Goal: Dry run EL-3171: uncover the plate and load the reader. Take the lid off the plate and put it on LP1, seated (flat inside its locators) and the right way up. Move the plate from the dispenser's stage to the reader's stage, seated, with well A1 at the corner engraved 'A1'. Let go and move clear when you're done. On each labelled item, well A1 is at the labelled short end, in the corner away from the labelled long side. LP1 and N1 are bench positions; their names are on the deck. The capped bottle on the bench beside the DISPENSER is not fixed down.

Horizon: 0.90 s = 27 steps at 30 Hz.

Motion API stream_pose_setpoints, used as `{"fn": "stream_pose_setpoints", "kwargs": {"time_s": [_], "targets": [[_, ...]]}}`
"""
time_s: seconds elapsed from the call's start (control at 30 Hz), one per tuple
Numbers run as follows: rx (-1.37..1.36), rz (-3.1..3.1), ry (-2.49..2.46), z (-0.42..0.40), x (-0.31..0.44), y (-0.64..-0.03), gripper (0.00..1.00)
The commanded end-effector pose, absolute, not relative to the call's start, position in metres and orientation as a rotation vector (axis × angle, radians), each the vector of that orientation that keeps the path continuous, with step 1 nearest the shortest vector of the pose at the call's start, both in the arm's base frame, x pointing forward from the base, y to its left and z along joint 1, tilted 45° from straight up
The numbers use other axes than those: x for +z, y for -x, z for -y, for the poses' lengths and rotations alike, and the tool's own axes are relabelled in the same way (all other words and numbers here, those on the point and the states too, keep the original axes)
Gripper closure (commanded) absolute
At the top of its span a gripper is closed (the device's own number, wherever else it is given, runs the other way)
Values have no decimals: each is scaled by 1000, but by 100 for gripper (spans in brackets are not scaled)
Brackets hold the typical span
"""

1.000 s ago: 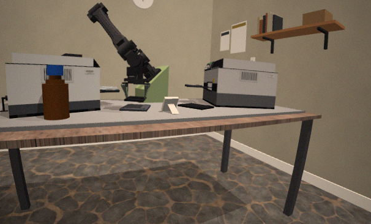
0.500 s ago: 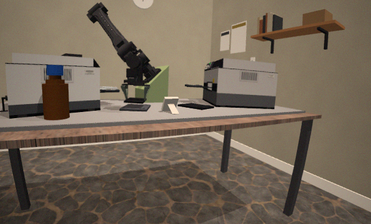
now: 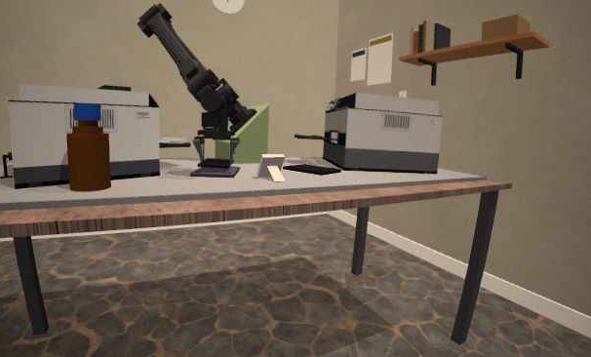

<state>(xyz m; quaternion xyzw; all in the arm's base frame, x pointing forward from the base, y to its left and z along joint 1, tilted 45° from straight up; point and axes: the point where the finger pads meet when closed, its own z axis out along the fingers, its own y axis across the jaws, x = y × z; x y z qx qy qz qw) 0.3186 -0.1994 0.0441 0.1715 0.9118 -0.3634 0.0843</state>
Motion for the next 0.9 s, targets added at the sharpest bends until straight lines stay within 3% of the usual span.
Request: {"fn": "stream_pose_setpoints", "kwargs": {"time_s": [0.0, 0.87], "targets": [[-1079, -2703, -503, 204, 47, -330, 15], [-1073, -2703, -498, 200, 45, -325, 15]]}}
